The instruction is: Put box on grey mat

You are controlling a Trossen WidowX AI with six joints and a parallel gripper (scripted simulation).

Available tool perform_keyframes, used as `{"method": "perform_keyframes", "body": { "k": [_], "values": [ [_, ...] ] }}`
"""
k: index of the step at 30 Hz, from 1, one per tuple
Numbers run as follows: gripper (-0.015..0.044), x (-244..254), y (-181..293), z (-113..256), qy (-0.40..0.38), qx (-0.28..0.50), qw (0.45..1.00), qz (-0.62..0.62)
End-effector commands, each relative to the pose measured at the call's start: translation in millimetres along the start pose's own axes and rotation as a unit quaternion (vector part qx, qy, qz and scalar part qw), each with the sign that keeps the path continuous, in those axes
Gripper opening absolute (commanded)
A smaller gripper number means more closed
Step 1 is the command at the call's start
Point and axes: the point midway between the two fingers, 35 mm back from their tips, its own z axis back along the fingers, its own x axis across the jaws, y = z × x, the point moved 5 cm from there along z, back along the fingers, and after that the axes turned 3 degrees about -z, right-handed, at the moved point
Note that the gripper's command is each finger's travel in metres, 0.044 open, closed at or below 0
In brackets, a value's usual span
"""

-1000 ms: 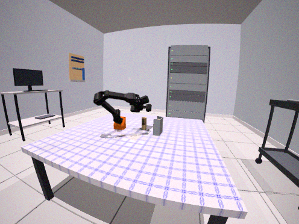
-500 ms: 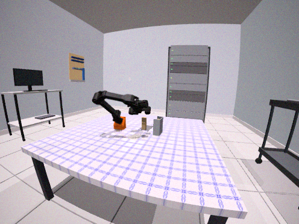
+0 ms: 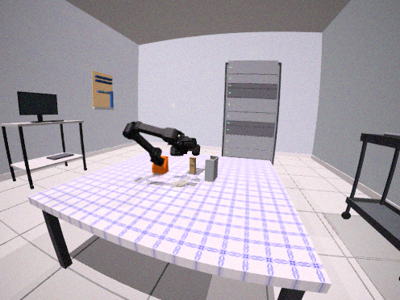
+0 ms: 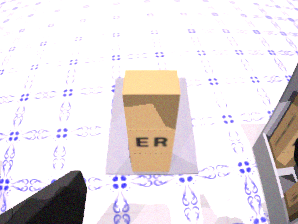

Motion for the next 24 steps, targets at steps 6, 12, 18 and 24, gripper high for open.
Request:
{"method": "perform_keyframes", "body": {
  "k": [6, 12, 18, 24],
  "values": [
    [0.044, 0, 13, -8, 0.0, -0.001, 1.0, 0.001],
    [0.044, 1, 21, -14, 0.0, 0.0, 1.0, 0.001],
    [0.044, 2, 30, -19, 0.0, 0.0, 1.0, 0.001],
    [0.044, 3, 36, -23, 0.0, 0.0, 1.0, 0.001]
  ]
}}
